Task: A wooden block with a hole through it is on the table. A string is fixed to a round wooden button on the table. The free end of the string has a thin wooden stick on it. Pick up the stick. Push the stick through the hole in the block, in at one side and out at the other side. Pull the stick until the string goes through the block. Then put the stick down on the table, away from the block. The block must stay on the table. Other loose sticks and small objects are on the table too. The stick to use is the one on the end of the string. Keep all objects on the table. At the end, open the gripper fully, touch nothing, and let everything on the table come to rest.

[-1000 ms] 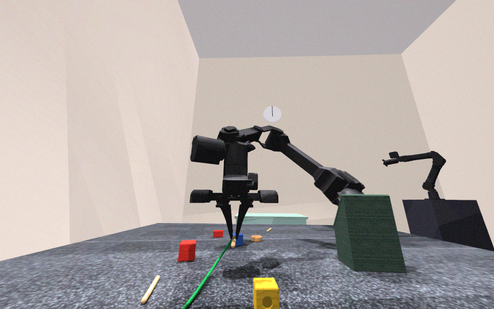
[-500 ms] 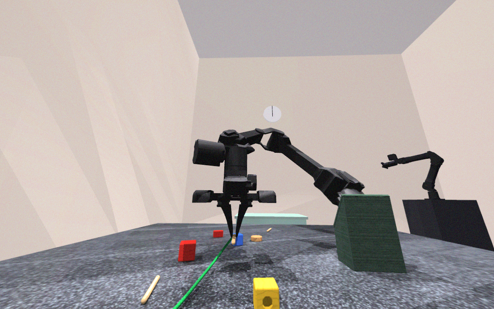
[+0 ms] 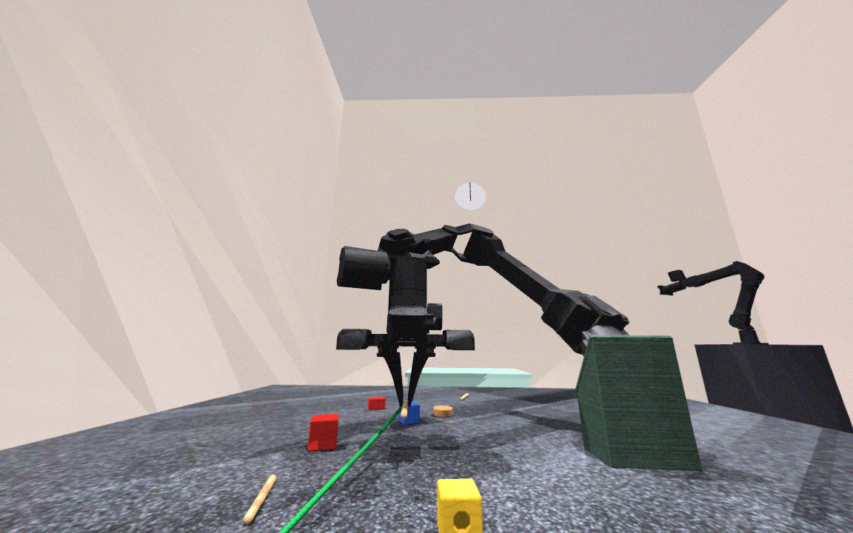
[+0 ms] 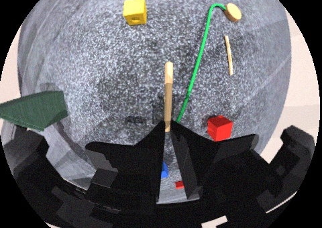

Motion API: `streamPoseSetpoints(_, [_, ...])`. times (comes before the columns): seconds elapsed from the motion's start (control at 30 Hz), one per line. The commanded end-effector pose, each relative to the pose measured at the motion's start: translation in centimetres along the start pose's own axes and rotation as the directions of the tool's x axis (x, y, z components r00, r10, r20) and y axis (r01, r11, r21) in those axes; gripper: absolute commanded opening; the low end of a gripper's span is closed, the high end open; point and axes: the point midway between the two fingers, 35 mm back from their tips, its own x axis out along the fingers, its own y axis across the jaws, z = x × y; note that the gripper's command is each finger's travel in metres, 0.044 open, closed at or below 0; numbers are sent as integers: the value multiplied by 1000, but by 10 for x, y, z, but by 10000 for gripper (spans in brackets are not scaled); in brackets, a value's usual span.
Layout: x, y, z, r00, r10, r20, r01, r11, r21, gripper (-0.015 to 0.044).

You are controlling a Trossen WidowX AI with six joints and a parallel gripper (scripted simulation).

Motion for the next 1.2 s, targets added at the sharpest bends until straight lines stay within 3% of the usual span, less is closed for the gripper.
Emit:
streamPoseSetpoints(0.0, [0, 1, -8, 1000, -2, -9, 2, 1000, -3, 0])
streamPoseSetpoints(1.17, [24, 24, 4, 1000, -2, -12, 2, 1000, -3, 0])
